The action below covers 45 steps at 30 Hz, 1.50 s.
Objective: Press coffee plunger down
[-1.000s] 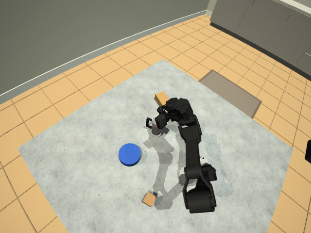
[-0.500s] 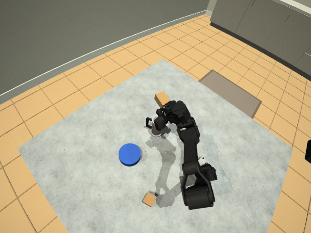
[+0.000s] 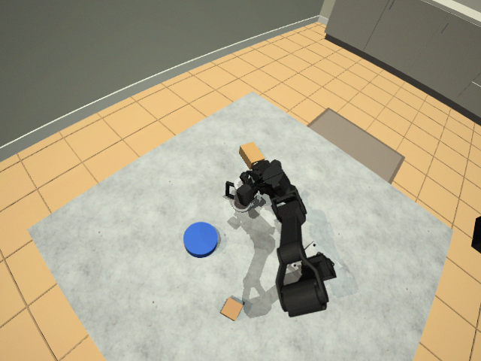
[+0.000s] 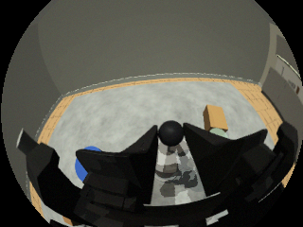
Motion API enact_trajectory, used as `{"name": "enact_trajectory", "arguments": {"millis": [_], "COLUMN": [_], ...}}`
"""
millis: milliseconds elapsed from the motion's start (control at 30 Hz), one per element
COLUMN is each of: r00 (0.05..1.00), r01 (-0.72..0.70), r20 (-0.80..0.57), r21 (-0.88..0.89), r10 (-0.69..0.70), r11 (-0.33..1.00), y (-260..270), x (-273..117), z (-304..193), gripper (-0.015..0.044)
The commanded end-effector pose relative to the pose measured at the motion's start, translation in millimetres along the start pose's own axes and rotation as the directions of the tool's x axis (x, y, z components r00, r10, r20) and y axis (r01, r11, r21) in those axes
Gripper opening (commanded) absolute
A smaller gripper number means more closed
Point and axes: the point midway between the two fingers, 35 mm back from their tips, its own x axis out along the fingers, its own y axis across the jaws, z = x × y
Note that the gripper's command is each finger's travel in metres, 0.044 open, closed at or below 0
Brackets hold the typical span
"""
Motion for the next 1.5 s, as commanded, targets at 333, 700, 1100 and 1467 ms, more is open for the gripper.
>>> {"name": "enact_trajectory", "arguments": {"millis": [333, 700, 1100, 1467], "r00": [0.999, 0.999, 0.999, 1.000], "r01": [0.001, 0.001, 0.001, 0.002], "r20": [-0.035, -0.035, -0.035, -0.020], "r21": [0.027, 0.027, 0.027, 0.017], "r10": [0.000, 0.000, 0.000, -0.002], "r11": [1.000, 1.000, 1.000, 1.000], "y": [0.2, -0.6, -1.4, -1.5], "x": [13.6, 14.2, 15.8, 13.4], "z": [-19.1, -17.6, -17.5, -13.1], "gripper": [0.0119, 0.0119, 0.0119, 0.0172]}}
